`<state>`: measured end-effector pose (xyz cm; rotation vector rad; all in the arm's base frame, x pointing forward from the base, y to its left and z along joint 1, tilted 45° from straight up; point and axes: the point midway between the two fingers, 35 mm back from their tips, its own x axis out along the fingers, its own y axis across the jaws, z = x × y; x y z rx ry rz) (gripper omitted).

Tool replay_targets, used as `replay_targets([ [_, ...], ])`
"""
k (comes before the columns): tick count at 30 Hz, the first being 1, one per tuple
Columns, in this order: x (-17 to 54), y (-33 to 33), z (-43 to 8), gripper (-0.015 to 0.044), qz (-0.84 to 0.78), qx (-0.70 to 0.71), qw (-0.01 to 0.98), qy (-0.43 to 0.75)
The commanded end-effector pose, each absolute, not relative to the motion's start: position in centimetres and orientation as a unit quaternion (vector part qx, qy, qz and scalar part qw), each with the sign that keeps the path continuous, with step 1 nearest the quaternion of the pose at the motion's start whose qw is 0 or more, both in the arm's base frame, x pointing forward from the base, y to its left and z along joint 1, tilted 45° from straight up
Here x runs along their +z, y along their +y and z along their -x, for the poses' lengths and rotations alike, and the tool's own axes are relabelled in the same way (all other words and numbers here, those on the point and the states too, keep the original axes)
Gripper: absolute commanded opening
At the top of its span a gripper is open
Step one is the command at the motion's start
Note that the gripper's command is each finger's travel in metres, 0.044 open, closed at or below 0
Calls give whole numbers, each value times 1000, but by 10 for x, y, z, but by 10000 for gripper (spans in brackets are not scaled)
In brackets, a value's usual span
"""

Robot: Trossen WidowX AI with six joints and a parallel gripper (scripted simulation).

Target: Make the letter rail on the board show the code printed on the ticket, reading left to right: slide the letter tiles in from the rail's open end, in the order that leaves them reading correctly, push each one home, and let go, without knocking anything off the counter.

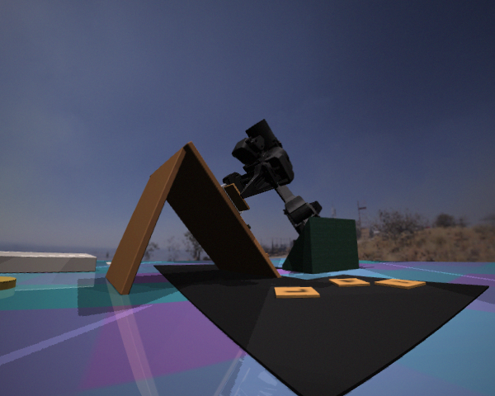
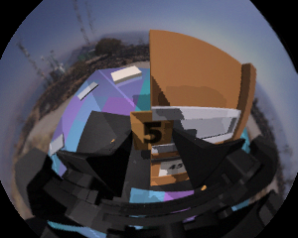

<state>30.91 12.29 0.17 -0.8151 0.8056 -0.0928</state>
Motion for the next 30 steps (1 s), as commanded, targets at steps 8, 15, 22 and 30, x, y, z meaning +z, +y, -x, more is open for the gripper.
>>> replay_targets([
  [8,5,118,-310,0,387,-43,838,382],
  [15,7,116,-311,0,387,-43,838,382],
  [22,10,113,-312,0,387,-43,838,382],
  [30,12,111,-312,0,387,-43,838,382],
])
